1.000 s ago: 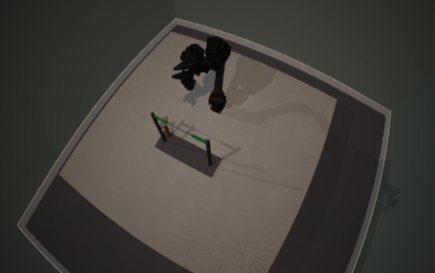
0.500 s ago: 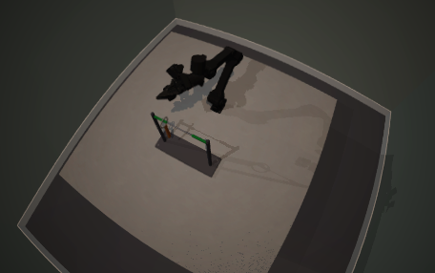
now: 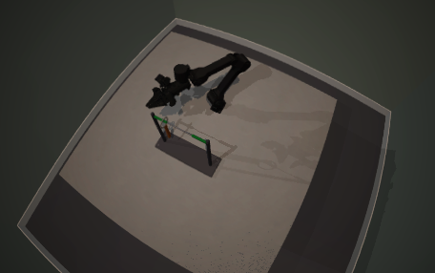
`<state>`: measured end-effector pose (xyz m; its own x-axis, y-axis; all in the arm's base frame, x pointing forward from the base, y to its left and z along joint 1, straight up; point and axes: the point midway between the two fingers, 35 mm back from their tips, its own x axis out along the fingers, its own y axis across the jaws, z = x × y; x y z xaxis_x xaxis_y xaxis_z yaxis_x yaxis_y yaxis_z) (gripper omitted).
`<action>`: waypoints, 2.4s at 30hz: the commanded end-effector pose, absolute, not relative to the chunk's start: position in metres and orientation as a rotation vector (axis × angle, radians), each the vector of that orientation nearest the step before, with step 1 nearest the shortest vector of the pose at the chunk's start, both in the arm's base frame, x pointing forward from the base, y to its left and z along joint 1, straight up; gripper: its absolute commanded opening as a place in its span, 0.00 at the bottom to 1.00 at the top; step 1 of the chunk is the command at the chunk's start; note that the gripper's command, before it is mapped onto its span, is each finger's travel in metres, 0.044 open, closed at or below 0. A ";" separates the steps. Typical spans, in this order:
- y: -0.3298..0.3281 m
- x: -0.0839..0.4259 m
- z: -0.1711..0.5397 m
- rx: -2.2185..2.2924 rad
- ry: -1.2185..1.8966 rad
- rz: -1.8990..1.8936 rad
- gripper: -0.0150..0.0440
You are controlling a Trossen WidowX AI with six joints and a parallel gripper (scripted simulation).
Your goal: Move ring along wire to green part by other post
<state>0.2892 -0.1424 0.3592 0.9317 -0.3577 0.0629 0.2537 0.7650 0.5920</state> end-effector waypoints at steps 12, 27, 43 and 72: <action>-0.165 0.272 0.292 0.472 -0.020 -0.361 0.53; -0.143 0.239 0.185 0.270 0.159 -0.170 0.53; -0.095 0.199 0.107 0.130 0.180 0.033 0.53; -0.094 0.259 0.150 -0.010 0.166 0.009 0.53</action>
<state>0.2545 -0.0921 0.1456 0.9849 0.0123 -0.1726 -0.0132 0.9999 -0.0045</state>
